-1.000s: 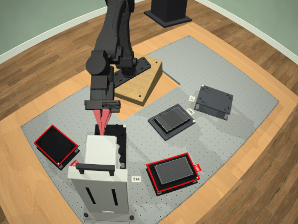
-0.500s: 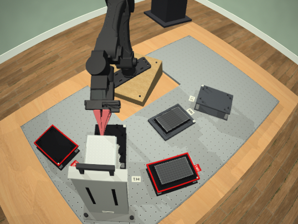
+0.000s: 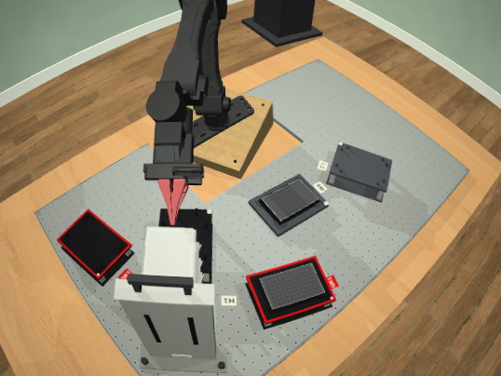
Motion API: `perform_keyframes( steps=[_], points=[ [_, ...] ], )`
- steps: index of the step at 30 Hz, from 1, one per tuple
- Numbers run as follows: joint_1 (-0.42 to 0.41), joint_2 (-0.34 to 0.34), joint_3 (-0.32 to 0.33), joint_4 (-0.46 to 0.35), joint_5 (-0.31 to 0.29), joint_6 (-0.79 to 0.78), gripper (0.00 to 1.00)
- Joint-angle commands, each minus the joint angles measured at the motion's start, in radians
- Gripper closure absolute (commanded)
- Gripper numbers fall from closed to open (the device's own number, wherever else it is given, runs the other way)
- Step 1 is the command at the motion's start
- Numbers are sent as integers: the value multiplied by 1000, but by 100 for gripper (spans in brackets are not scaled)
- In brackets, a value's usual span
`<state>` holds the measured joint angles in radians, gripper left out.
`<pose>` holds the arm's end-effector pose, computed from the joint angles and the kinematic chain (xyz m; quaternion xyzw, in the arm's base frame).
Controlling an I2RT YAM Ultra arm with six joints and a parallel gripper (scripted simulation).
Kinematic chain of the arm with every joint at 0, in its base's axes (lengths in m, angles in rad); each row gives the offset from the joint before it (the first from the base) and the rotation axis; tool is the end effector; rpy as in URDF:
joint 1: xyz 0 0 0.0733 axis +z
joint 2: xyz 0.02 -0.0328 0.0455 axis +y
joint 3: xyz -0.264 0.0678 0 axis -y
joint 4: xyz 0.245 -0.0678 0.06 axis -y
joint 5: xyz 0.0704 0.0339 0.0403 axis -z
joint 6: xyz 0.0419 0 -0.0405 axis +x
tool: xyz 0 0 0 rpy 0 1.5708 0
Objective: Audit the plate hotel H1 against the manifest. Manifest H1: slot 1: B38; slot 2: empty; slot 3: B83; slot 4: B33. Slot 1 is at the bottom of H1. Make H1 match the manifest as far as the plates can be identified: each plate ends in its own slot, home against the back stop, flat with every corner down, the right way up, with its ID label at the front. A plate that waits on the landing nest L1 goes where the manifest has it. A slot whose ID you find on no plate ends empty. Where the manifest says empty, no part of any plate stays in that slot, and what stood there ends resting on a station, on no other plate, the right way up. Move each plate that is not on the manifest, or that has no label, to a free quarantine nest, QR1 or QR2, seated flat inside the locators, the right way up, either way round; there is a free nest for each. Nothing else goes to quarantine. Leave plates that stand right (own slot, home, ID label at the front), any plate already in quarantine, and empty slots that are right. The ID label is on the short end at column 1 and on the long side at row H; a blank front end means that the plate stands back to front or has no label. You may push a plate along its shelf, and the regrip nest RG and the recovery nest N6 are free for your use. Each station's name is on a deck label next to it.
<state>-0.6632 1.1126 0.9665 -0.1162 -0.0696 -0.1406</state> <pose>0.2095 -0.1585 0.3500 0.1844 0.7716 -0.2125 0.5705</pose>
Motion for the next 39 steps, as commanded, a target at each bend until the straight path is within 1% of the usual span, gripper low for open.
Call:
perform_keyframes(
  steps=[1,3,18,20,35,37,39],
  points=[
    [-4,-27,-5,-1,-5,-2,100],
    [-4,-27,-5,-1,-5,-2,100],
    [-21,-128,-76,-31,-22,-6,100],
    [-21,-128,-76,-31,-22,-6,100],
    [-44,-232,-140,-73,-43,-12,100],
    [-44,-232,-140,-73,-43,-12,100],
    [-47,-246,-148,-80,-46,-13,100]
  ],
)
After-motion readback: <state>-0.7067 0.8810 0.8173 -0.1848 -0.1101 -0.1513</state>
